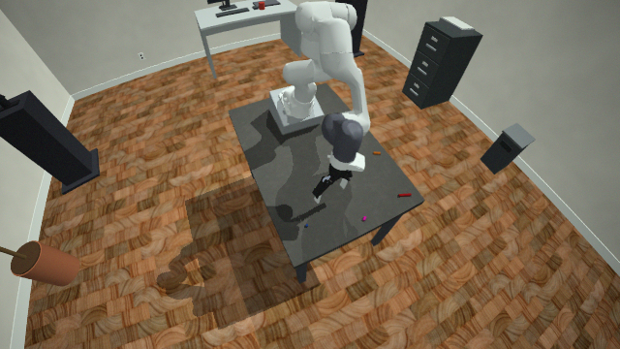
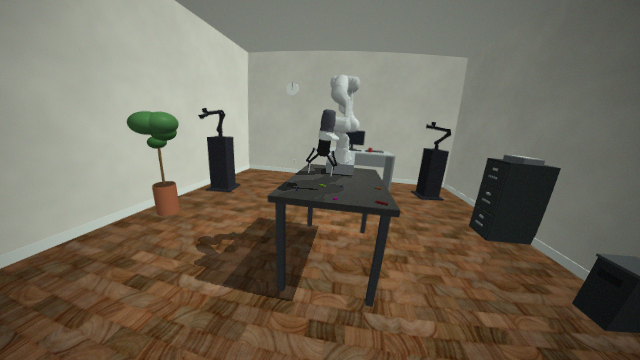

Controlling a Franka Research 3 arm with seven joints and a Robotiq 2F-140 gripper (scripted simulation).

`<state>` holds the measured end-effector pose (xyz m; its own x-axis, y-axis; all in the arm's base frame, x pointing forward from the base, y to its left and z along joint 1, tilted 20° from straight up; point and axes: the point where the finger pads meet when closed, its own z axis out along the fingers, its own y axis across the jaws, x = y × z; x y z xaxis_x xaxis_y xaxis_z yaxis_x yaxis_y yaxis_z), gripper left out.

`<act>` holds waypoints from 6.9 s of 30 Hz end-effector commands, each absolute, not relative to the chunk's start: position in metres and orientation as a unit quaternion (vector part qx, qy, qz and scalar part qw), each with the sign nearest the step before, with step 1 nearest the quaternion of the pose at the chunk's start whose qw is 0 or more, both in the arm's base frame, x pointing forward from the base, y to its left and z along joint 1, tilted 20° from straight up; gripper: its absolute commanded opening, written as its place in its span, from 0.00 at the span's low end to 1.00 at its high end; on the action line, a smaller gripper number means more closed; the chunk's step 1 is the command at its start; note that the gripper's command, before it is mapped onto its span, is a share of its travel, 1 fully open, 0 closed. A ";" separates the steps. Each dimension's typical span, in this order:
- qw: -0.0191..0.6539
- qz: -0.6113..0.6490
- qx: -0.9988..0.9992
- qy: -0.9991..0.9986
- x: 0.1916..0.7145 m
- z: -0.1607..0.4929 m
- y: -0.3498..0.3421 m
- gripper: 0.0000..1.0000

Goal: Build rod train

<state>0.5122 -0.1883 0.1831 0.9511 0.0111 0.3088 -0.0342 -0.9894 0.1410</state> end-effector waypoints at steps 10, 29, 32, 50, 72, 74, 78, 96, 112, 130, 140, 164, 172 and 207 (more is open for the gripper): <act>0.083 0.154 0.975 0.139 0.495 0.175 -0.190 1.00; 0.095 0.146 0.946 0.275 0.465 0.158 -0.185 1.00; 0.096 0.145 0.939 0.297 0.460 0.155 -0.184 1.00; 0.104 0.141 0.886 0.430 0.432 0.138 -0.170 1.00; 0.105 0.140 0.876 0.449 0.429 0.135 -0.167 0.23; 0.105 0.140 0.876 0.449 0.429 0.135 -0.167 0.23; 0.105 0.140 0.876 0.449 0.429 0.135 -0.167 0.23; 0.105 0.140 0.876 0.449 0.429 0.135 -0.167 0.23; 0.105 0.140 0.876 0.449 0.432 0.125 -0.168 0.23; 0.105 0.140 0.876 0.449 0.441 0.100 -0.170 0.23; 0.105 0.140 0.876 0.449 0.444 0.091 -0.170 0.23; 0.105 0.140 0.876 0.449 0.446 0.086 -0.171 0.23; 0.105 0.140 0.876 0.449 0.446 0.086 -0.171 0.23; 0.105 0.140 0.876 0.449 0.448 0.087 -0.172 0.23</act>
